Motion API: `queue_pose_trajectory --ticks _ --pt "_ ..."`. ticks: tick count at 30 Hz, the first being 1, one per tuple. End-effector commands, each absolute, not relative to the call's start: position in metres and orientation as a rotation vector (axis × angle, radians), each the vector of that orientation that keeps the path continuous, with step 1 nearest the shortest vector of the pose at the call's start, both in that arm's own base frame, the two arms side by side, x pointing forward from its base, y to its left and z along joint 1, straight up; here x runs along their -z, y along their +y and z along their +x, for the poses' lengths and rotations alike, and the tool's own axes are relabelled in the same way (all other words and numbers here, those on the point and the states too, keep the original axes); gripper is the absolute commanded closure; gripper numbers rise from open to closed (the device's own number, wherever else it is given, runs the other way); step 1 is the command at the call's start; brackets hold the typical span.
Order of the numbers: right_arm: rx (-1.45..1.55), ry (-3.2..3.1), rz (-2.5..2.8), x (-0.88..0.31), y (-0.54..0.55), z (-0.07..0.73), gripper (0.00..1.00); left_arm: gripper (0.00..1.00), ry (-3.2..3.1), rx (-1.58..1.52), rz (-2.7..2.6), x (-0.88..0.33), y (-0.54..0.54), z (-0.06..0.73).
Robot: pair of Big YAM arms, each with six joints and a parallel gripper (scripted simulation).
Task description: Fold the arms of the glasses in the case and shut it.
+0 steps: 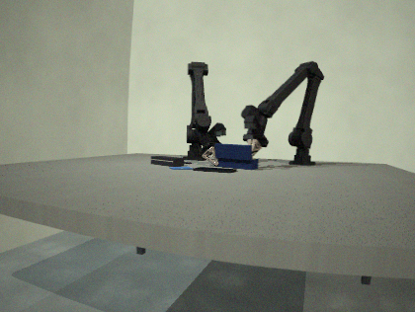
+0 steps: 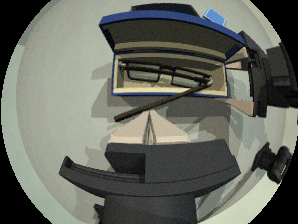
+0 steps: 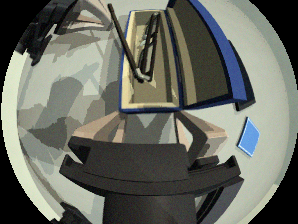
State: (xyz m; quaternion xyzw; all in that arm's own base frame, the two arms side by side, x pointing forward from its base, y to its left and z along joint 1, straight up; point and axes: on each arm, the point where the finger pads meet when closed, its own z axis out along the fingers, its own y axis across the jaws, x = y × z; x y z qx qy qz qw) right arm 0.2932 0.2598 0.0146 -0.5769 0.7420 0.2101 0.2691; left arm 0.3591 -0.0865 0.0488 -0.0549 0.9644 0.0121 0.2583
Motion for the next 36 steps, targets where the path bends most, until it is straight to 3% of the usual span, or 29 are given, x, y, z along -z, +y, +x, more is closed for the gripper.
queue_pose_trajectory --ticks 1,36 --pt "-0.538 1.922 -1.517 -0.042 0.273 0.325 0.43 1.00 2.581 -0.028 -0.146 -0.055 -0.079 0.364" --pt "-0.538 1.922 -1.517 -0.042 0.273 0.325 0.43 1.00 2.561 -0.019 -0.147 -0.072 -0.073 0.411"
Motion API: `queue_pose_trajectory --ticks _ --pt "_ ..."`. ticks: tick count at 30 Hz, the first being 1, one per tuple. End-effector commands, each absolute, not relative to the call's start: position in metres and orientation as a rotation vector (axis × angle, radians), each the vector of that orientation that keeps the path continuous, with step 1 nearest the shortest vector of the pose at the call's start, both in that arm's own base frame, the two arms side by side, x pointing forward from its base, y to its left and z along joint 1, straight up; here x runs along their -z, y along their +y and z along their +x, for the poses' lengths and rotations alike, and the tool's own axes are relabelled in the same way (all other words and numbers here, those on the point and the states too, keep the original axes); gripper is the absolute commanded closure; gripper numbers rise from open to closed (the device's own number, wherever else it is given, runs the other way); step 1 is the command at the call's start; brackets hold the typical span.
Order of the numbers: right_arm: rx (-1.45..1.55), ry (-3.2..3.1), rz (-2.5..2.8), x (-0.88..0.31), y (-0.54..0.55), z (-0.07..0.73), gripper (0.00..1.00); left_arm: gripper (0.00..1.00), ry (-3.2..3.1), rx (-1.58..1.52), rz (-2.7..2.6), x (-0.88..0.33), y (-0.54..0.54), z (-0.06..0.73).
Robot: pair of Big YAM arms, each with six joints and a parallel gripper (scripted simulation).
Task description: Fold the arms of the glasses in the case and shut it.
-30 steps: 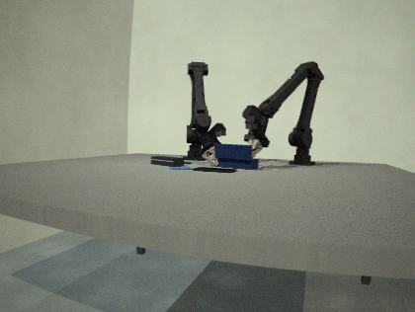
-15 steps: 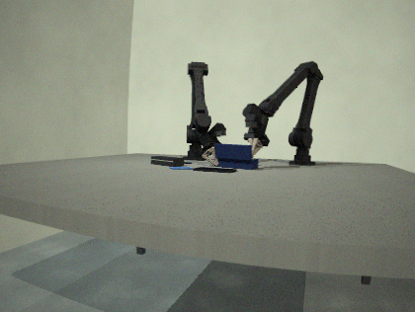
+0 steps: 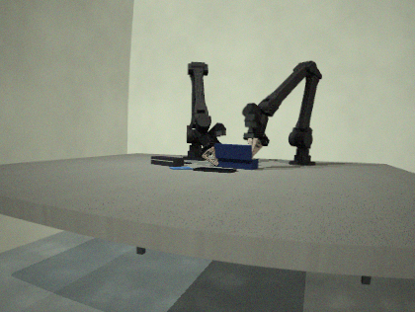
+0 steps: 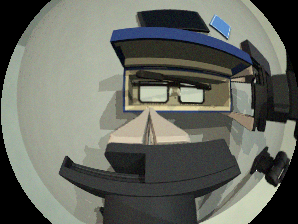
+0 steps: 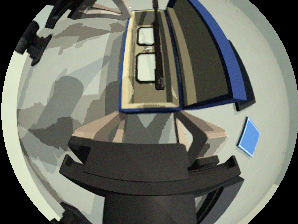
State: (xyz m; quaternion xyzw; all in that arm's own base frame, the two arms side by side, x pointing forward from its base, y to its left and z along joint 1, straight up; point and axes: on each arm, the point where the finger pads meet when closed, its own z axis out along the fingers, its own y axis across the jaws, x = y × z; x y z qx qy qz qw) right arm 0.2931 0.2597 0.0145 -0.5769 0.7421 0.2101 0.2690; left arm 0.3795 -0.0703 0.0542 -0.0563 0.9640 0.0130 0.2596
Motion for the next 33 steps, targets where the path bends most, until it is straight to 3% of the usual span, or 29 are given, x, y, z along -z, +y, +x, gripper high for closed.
queue_pose_trajectory --ticks 1,33 --pt "-0.538 1.922 -1.517 -0.042 0.273 0.325 0.43 1.00 2.562 -0.020 -0.147 -0.072 -0.073 0.412" --pt "-0.538 1.922 -1.517 -0.042 0.273 0.325 0.43 1.00 2.596 -0.036 -0.141 -0.073 -0.059 0.428"
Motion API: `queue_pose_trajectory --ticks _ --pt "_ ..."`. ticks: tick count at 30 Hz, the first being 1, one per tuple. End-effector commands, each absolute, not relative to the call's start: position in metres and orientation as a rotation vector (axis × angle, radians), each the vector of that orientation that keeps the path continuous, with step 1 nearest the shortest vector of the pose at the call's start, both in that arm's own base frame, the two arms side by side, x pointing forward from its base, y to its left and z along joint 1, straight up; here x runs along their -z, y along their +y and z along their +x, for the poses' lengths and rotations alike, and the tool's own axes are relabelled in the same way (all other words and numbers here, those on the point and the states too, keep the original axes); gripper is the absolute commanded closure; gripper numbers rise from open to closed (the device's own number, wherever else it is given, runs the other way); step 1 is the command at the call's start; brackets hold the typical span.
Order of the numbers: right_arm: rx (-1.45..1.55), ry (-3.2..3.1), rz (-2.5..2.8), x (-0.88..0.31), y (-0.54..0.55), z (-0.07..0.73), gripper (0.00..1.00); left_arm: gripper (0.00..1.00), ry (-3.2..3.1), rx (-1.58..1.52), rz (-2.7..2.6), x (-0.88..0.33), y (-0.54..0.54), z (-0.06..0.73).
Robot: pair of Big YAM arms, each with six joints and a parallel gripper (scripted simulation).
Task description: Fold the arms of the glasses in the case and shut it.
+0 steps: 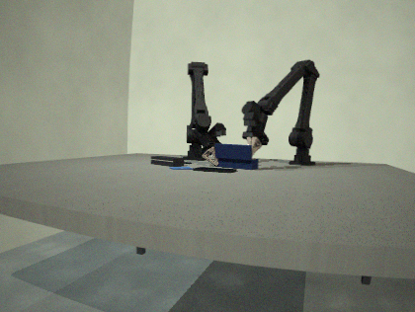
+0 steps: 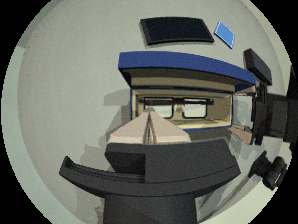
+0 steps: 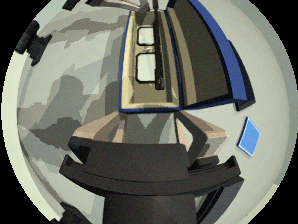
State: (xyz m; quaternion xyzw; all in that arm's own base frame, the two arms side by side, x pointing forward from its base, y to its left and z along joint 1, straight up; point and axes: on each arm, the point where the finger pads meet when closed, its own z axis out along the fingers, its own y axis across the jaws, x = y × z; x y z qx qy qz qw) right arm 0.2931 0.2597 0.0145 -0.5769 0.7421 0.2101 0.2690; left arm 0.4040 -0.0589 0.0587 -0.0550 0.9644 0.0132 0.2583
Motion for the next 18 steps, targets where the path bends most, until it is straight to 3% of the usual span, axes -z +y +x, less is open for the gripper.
queue_pose_trajectory --ticks 1,18 --pt "-0.538 1.922 -1.517 -0.042 0.273 0.325 0.43 1.00 2.595 -0.036 -0.141 -0.072 -0.059 0.427" --pt "-0.538 1.922 -1.517 -0.042 0.273 0.325 0.43 1.00 2.557 -0.024 -0.139 -0.077 -0.060 0.451"
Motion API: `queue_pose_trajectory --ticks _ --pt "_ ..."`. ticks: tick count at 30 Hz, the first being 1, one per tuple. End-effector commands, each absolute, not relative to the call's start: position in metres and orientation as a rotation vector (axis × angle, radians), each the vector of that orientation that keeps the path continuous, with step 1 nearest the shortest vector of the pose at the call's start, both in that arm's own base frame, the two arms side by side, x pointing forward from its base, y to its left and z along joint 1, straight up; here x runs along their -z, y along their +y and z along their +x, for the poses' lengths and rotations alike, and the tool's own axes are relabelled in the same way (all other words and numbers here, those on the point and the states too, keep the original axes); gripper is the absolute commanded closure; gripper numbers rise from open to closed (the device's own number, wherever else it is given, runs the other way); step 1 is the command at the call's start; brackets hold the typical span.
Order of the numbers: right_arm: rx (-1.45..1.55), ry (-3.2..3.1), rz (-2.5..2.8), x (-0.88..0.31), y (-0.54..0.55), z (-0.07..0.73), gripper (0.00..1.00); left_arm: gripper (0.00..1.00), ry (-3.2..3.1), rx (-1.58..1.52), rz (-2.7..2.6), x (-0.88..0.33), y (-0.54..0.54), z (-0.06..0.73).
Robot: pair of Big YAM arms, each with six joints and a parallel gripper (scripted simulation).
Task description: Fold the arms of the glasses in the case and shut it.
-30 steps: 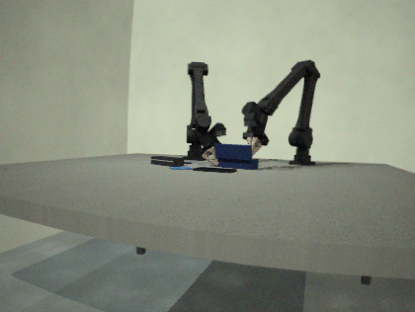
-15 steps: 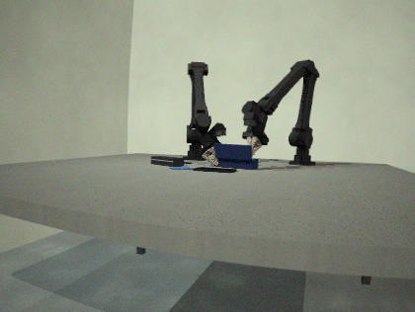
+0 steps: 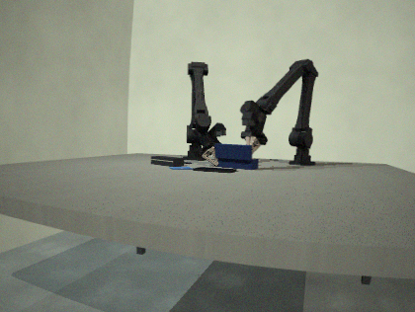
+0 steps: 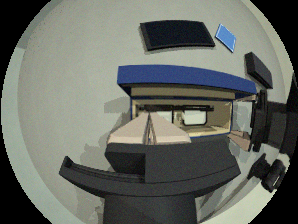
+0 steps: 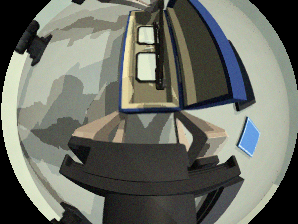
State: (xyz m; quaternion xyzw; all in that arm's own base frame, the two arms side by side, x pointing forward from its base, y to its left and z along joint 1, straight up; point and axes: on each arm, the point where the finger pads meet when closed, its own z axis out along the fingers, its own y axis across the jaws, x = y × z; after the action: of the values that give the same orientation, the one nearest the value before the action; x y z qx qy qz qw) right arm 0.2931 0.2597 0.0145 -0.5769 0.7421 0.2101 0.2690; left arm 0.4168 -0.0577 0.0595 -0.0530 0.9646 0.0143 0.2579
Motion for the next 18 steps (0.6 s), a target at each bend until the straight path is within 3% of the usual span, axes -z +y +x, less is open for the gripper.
queue_pose_trajectory --ticks 1,18 --pt "-0.538 1.922 -1.517 -0.042 0.273 0.325 0.43 1.00 2.557 -0.024 -0.139 -0.077 -0.060 0.451" --pt "-0.538 1.922 -1.517 -0.042 0.273 0.325 0.43 1.00 2.570 -0.018 -0.149 -0.098 -0.065 0.433"
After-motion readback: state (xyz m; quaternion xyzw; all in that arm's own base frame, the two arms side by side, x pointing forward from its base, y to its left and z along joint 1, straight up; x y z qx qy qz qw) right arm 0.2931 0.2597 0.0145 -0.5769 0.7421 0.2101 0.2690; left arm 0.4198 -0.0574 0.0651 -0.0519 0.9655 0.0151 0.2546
